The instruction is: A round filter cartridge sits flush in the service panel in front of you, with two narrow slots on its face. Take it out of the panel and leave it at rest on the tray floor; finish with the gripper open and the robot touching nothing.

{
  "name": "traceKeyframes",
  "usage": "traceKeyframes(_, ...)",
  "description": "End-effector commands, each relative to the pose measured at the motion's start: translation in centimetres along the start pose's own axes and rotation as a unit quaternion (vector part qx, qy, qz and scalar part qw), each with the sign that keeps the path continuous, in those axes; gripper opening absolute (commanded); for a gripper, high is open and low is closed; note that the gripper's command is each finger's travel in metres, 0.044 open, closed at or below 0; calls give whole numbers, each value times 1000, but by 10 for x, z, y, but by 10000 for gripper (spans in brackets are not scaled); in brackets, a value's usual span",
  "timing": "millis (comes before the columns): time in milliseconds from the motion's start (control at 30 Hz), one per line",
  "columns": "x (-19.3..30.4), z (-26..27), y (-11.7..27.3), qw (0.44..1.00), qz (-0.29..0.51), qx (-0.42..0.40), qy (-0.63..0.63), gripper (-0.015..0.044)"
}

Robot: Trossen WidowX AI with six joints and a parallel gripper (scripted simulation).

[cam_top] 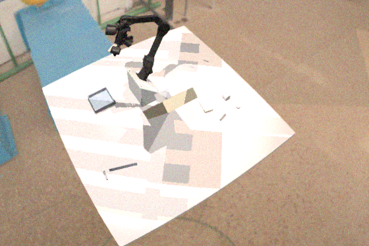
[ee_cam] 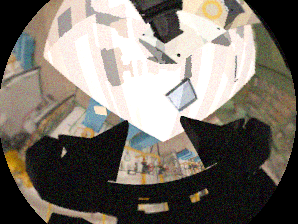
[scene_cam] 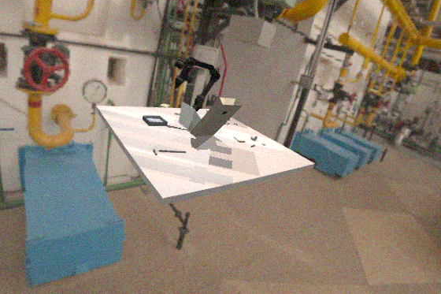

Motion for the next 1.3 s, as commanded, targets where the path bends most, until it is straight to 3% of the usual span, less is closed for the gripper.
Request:
traceKeyframes(0, 0, -2, 1, 1000, 3, 3, -4, 374)
traceKeyframes(333, -19, -134, 42, 960, 51, 226, -156, 111)
traceKeyframes(567, -72, -214, 71, 912, -28, 360, -194, 105)
traceKeyframes(767, -140, -264, 94, 865, -173, 429, -193, 105)
traceKeyframes(1033, -248, -287, 115, 817, -407, 382, -147, 105)
traceKeyframes(1267, -257, -286, 116, 814, -426, 370, -141, 105)
Point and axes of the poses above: the point midway between the two fingers, 35 mm back from their tips, its own y axis back along the fingers, its own z axis across the jaws, x = y × z, the point moved 3 cm from there along y, back along the fingers, and after that the axes turned 9 degrees about y, right-handed, at the moved point
